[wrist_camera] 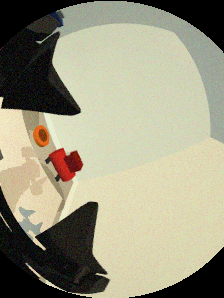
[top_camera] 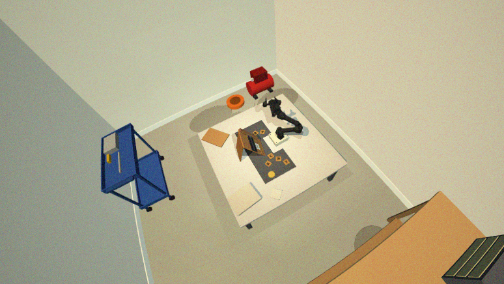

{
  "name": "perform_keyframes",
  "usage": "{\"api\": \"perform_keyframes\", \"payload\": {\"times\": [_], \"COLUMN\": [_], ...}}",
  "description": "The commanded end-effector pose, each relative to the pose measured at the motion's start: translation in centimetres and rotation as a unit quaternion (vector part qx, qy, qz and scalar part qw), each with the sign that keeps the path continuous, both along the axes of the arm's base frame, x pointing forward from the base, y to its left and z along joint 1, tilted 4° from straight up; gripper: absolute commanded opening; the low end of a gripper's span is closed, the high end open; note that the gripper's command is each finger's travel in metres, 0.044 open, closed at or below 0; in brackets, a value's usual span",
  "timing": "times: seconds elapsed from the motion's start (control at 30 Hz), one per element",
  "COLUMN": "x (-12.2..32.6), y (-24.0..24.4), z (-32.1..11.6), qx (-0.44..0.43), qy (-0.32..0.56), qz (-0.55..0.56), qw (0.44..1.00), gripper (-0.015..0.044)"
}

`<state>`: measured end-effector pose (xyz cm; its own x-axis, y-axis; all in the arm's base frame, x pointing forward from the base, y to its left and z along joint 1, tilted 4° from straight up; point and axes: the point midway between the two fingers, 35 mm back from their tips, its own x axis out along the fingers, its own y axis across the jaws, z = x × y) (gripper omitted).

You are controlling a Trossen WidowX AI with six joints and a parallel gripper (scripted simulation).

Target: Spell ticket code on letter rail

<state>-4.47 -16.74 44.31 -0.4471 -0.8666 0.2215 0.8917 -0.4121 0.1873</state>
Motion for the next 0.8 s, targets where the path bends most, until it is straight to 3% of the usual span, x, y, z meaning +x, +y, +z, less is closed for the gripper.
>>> {"api": "perform_keyframes", "payload": {"times": [0.0, 0.17, 0.37, 0.57, 0.77], "x": [4.1, 10.6, 17.5, 21.7, 22.5], "y": [-1.4, -1.5, 1.6, 7.2, 13.7], "z": [-3.2, -8.3, -15.3, -22.8, -30.3], "qx": [0.036, 0.09, 0.154, 0.216, 0.273], "qy": [0.031, 0.08, 0.142, 0.21, 0.281], "qz": [0.113, 0.281, 0.465, 0.618, 0.725], "qw": [0.992, 0.952, 0.86, 0.726, 0.567], "gripper": [0.044, 0.044, 0.044, 0.044, 0.044]}}
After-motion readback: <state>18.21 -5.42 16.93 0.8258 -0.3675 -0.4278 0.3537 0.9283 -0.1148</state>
